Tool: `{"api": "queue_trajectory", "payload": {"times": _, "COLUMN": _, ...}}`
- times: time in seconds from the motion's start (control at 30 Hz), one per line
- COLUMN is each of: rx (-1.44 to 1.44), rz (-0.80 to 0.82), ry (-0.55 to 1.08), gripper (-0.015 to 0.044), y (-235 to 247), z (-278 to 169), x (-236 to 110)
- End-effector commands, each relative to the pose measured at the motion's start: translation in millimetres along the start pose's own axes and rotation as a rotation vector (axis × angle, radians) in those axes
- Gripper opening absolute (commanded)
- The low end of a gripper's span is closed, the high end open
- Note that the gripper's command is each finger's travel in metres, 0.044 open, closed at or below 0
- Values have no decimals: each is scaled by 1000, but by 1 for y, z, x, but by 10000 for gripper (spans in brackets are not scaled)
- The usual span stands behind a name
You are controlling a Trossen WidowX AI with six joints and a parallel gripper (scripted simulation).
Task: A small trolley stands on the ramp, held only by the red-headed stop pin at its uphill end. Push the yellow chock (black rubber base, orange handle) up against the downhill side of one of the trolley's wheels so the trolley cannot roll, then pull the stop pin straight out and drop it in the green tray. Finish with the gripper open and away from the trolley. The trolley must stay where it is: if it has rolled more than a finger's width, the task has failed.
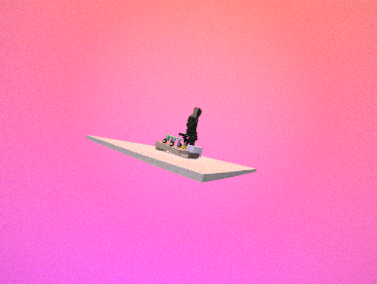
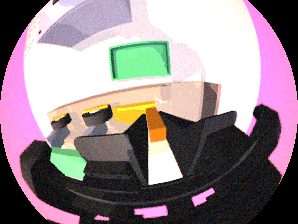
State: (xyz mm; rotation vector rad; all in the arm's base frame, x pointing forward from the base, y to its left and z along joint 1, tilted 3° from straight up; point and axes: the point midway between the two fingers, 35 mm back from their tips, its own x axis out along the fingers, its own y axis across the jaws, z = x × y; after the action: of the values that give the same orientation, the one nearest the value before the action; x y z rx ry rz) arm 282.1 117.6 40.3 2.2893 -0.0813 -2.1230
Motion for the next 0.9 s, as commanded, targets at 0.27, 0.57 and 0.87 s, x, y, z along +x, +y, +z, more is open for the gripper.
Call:
{"api": "queue_trajectory", "payload": {"times": 0.27, "rx": 0, "rz": 5, "ry": -3, "gripper": 190, "y": 0, "z": 0, "x": -12}}
{"api": "queue_trajectory", "payload": {"times": 0.57, "rx": -1, "rz": 8, "ry": -5, "gripper": 190, "y": -1, "z": 1, "x": -42}}
{"api": "queue_trajectory", "payload": {"times": 0.87, "rx": -5, "rz": 5, "ry": -10, "gripper": 242, "y": -1, "z": 1, "x": -51}}
